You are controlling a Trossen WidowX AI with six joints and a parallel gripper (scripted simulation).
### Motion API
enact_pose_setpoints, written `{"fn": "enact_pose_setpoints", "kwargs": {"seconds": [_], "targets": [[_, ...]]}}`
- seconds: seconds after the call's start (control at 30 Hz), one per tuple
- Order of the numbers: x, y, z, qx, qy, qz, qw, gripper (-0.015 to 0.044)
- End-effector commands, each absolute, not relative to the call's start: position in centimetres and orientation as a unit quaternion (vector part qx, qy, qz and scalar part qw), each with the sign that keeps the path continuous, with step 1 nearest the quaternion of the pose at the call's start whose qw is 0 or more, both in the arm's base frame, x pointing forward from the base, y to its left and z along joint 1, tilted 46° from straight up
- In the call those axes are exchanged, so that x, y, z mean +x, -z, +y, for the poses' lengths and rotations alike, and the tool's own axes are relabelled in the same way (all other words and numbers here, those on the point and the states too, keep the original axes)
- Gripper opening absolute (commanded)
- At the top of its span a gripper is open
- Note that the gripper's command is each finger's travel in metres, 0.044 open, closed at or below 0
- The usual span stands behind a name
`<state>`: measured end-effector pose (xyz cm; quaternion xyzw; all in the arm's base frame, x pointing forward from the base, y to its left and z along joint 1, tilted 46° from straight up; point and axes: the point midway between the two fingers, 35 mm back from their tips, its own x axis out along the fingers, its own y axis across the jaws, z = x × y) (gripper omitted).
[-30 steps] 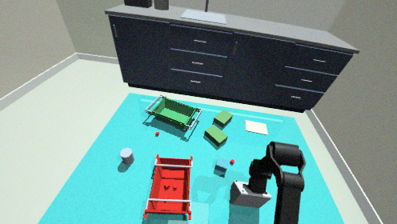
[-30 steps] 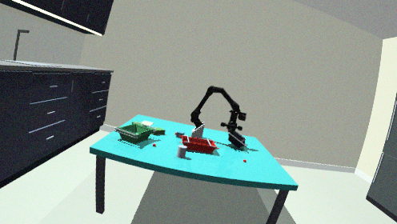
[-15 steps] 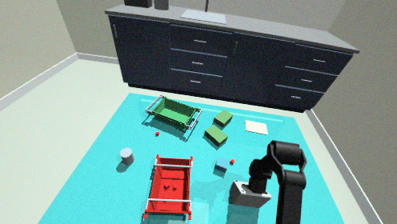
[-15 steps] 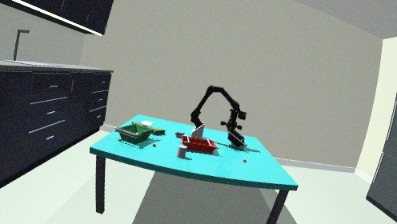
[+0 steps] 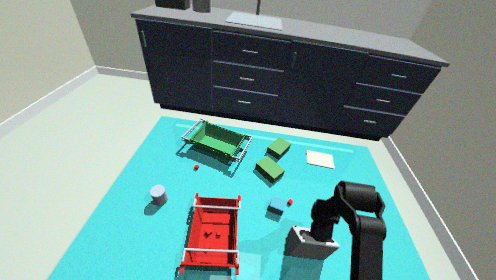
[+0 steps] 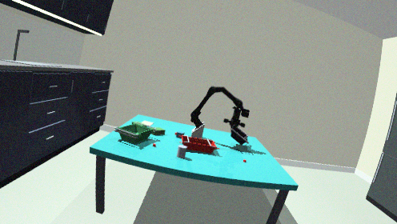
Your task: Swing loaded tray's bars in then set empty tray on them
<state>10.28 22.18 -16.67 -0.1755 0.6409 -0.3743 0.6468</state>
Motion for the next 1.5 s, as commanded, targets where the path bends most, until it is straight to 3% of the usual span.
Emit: {"fn": "enact_pose_setpoints", "kwargs": {"seconds": [0.0, 0.63, 1.47], "targets": [[11.0, 16.2, 24.8, -0.161, 0.368, 0.643, 0.652, 0.0], [12.4, 13.9, 30.2, -0.16, 0.367, 0.644, 0.652, 0.0], [12.4, 13.9, 30.2, -0.16, 0.367, 0.644, 0.652, 0.0]]}}
